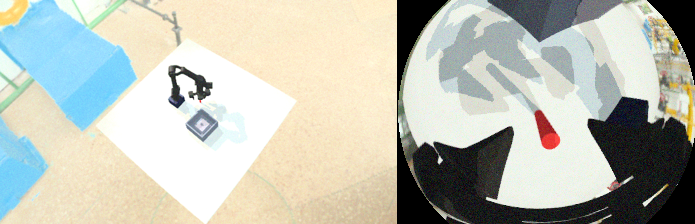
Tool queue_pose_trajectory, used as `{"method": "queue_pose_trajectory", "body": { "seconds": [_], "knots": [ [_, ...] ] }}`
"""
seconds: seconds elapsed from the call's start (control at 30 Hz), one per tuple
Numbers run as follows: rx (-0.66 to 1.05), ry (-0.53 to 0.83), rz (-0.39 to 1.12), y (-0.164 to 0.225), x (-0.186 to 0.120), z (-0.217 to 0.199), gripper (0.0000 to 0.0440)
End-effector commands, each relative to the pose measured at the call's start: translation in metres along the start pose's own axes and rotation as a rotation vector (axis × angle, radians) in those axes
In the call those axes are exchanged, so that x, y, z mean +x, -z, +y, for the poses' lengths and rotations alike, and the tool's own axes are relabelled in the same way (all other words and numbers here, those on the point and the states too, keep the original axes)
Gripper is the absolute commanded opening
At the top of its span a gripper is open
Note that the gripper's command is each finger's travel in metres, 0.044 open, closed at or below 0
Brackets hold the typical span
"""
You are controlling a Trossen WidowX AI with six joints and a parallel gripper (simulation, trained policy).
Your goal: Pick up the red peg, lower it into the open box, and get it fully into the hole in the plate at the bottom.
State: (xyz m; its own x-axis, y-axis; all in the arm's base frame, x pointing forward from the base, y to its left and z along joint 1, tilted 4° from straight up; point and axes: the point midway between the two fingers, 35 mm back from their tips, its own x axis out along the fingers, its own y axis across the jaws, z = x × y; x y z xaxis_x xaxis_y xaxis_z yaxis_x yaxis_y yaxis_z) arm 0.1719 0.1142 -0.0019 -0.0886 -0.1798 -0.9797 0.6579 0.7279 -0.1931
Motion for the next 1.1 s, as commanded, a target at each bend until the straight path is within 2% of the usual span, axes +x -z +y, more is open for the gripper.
{"method": "queue_pose_trajectory", "body": {
  "seconds": [0.0,0.07,0.43,0.57,0.77,1.07],
  "knots": [
    [-0.011,0.004,-0.014,-0.002,0.011,0.001,0.0433],
    [-0.014,0.006,-0.017,-0.002,0.017,0.001,0.04],
    [-0.012,0.055,-0.011,-0.001,0.04,0.0,0.0113],
    [-0.013,0.087,-0.008,-0.001,0.042,-0.003,0.0024],
    [-0.017,0.08,-0.061,-0.016,0.022,0.001,0.0],
    [-0.012,0.078,-0.12,-0.037,-0.011,0.0,0.0]
  ]
}}
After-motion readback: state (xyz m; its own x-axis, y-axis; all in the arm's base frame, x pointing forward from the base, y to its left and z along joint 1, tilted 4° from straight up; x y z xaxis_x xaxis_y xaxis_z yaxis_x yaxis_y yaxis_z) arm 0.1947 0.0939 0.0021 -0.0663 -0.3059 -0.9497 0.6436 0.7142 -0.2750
